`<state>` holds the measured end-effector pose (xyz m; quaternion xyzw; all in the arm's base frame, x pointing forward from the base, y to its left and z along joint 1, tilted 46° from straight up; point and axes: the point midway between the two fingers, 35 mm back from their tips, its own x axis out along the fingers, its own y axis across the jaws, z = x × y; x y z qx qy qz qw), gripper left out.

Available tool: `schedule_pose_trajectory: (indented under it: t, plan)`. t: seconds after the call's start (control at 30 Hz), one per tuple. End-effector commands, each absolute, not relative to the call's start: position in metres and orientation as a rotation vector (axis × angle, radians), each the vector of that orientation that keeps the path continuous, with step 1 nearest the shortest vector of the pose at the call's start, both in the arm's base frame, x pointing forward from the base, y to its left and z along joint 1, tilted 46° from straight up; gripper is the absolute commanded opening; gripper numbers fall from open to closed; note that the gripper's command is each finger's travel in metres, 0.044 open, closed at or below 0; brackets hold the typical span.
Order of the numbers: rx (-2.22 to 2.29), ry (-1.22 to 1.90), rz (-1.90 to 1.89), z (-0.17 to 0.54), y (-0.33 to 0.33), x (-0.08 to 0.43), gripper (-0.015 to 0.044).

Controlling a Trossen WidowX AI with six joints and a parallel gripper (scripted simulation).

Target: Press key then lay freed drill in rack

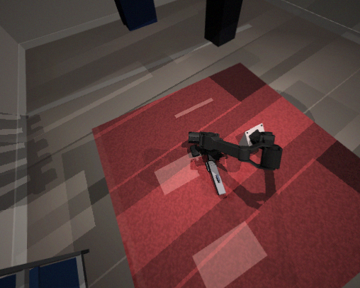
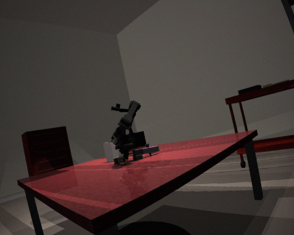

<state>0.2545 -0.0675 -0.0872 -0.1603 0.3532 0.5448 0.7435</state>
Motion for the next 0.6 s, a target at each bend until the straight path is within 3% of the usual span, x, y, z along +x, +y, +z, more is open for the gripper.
schedule_pose_trajectory:
  t: [0.0, 0.57]
  plan:
    - [-0.354, 0.777, 1.196, -0.091, -0.071, 0.253, 0.0000]
    - [-0.355, 0.778, 1.195, -0.107, -0.090, 0.244, 0.0000]
